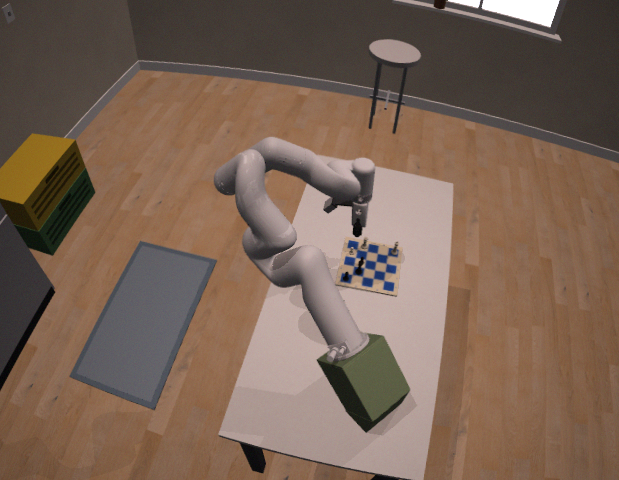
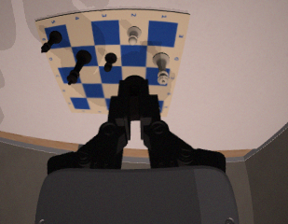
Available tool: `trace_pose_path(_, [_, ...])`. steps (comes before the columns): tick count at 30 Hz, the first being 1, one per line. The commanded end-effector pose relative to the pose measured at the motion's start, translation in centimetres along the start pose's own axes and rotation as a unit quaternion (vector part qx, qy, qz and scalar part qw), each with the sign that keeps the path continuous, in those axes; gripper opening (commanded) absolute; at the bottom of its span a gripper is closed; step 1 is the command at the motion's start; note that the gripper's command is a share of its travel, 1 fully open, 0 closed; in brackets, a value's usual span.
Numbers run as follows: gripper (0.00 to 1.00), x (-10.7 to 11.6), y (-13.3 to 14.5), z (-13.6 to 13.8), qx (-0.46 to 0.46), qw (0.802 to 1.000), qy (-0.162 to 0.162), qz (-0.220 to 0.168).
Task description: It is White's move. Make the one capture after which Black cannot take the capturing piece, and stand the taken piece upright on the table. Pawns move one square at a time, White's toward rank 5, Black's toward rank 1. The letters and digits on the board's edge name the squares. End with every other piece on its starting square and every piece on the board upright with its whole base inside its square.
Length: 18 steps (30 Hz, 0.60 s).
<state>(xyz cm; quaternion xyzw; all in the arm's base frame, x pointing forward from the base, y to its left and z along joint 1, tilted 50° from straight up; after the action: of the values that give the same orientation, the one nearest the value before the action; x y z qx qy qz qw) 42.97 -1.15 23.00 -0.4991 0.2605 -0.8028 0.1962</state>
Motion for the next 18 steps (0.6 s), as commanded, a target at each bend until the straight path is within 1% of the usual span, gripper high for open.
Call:
trace_pose_path(1, [0.0,0.1,-1.1,-0.2,0.139,0.99,0.009,0.003])
trace_pose_path(5, [0.0,0.2,-2.1,-0.4,0.251,0.968,0.009,-0.002])
trace_pose_path(7, [0.0,0.2,-2.1,-0.4,0.251,0.968,0.009,-0.002])
trace_pose_path(8, [0.0,0.2,-2.3,-0.4,0.33,0.944,0.009,-0.004])
trace_pose_path(10, [0.0,0.2,-2.7,-0.6,0.369,0.929,0.008,-0.006])
trace_pose_path(12, [0.0,0.2,-3.2,-0.7,0.418,0.908,0.007,-0.009])
trace_pose_path(15, [0.0,0.3,-3.7,-0.8,0.494,0.869,0.006,-0.012])
trace_pose_path(18, [0.0,0.3,-4.3,-1.0,0.566,0.824,0.005,-0.015])
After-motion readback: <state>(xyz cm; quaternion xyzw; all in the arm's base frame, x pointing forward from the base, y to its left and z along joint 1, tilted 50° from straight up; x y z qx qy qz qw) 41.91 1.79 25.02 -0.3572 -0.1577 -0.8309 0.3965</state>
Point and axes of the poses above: the point where the finger pads meet when closed, its own x axis back along the fingers, its own z axis across the jaws, y = z × x, the point moved 1 cm from there along x, back along the fingers, and after that the axes turned 10 degrees about -x, right-handed, at the moved point
